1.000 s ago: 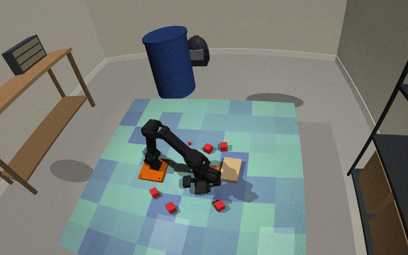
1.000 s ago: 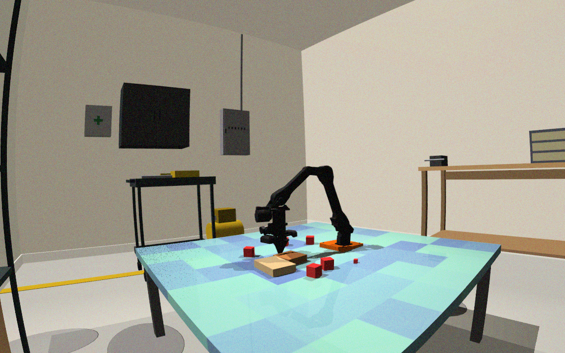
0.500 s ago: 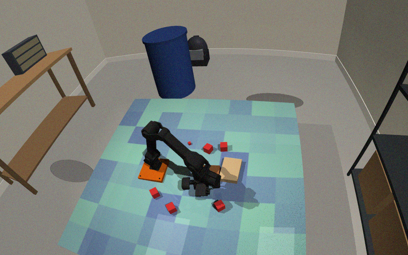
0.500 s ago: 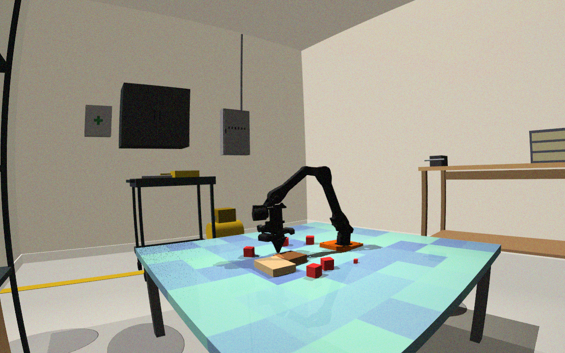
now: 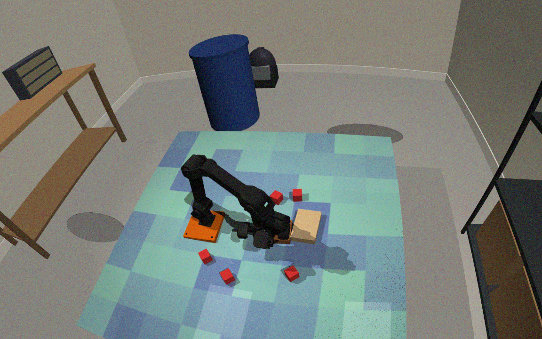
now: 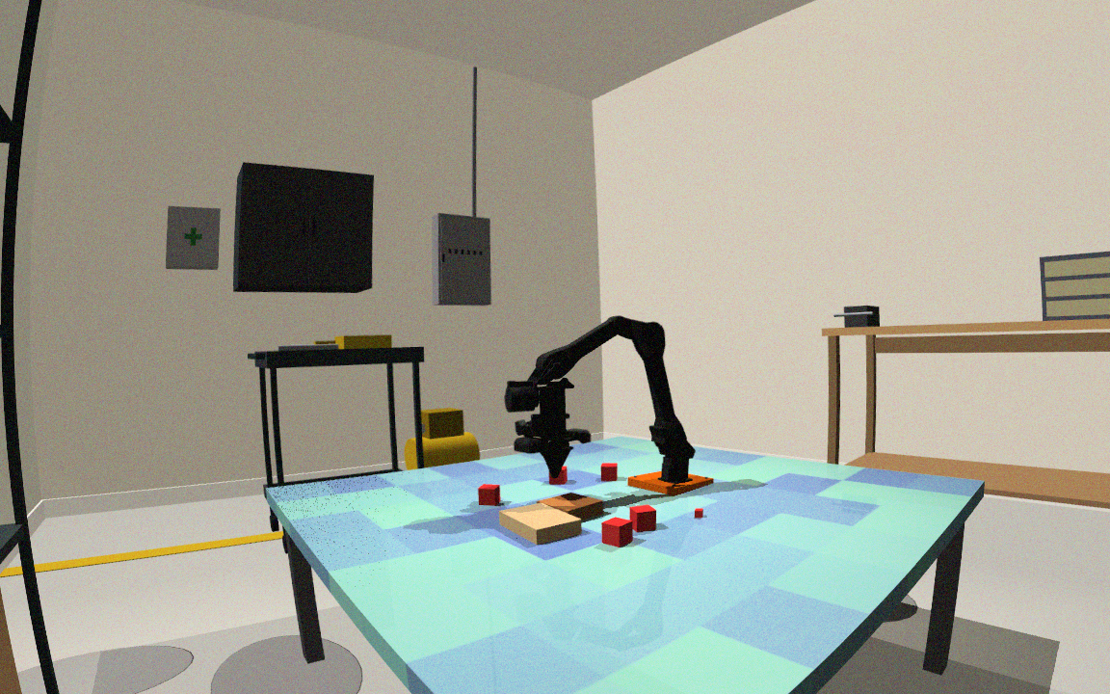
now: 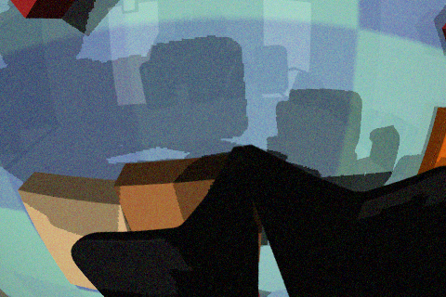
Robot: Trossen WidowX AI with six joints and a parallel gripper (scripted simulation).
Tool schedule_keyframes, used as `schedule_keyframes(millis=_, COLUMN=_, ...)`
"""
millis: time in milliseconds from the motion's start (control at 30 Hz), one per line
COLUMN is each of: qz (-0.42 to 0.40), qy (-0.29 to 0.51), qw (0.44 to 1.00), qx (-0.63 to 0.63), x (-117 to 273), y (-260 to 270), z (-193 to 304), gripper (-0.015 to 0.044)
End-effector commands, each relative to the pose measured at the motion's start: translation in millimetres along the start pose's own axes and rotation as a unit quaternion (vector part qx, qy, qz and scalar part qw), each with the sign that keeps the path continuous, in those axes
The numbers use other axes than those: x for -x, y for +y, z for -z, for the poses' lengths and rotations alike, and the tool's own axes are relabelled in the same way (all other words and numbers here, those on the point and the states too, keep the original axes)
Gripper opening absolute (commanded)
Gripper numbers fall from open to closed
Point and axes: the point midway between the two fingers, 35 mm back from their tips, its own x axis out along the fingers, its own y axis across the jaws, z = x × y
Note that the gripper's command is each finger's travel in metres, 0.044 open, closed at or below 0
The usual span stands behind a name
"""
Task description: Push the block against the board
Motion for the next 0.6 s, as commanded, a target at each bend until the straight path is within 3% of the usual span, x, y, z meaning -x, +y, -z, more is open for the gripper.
schedule_keyframes(millis=0, qz=0.000, qy=0.000, qw=1.000, qx=-0.021, x=-1, y=-4, z=6, gripper=0.0000)
schedule_keyframes(millis=100, qz=0.000, qy=0.000, qw=1.000, qx=-0.021, x=-4, y=-4, z=6, gripper=0.0000)
schedule_keyframes(millis=233, qz=0.001, qy=0.000, qw=1.000, qx=-0.021, x=-53, y=-4, z=6, gripper=0.0000)
schedule_keyframes(millis=567, qz=0.000, qy=0.000, qw=1.000, qx=-0.021, x=-56, y=-4, z=10, gripper=0.0000)
